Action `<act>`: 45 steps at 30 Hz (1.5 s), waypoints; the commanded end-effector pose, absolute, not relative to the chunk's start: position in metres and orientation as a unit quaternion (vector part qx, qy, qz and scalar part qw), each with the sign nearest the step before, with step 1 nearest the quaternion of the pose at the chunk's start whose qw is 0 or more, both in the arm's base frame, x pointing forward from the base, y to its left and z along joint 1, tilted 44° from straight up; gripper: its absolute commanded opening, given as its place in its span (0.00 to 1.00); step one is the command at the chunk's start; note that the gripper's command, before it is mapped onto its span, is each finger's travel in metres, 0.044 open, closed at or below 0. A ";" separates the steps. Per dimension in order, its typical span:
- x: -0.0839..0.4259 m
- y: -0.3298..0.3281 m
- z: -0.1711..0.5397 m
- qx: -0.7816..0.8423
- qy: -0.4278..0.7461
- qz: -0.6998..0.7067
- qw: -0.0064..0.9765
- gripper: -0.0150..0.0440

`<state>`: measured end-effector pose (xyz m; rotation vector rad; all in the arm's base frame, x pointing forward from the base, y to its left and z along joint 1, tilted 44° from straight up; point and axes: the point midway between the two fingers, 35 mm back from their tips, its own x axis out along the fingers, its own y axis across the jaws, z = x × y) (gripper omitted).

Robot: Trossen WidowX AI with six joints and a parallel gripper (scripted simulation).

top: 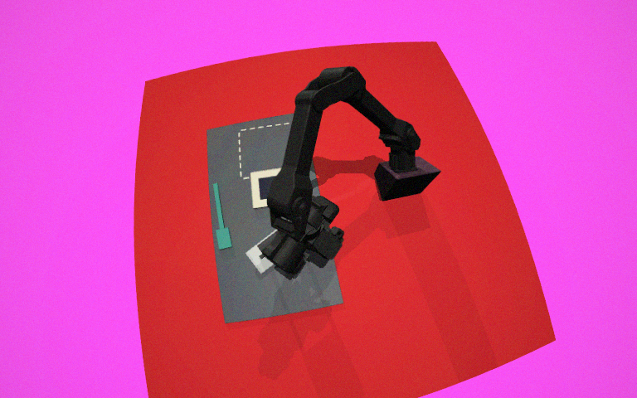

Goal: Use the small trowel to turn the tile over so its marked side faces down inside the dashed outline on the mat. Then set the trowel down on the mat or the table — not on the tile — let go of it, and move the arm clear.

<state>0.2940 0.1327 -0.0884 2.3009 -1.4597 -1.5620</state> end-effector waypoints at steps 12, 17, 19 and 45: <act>0.315 0.131 -0.080 0.709 -0.575 -0.365 -0.181 0.71; 0.322 0.131 -0.077 0.691 -0.604 -0.314 -0.242 0.71; 0.324 0.130 -0.075 0.682 -0.615 -0.293 -0.266 0.71; 0.358 0.124 -0.058 0.500 -0.681 0.005 -0.535 0.71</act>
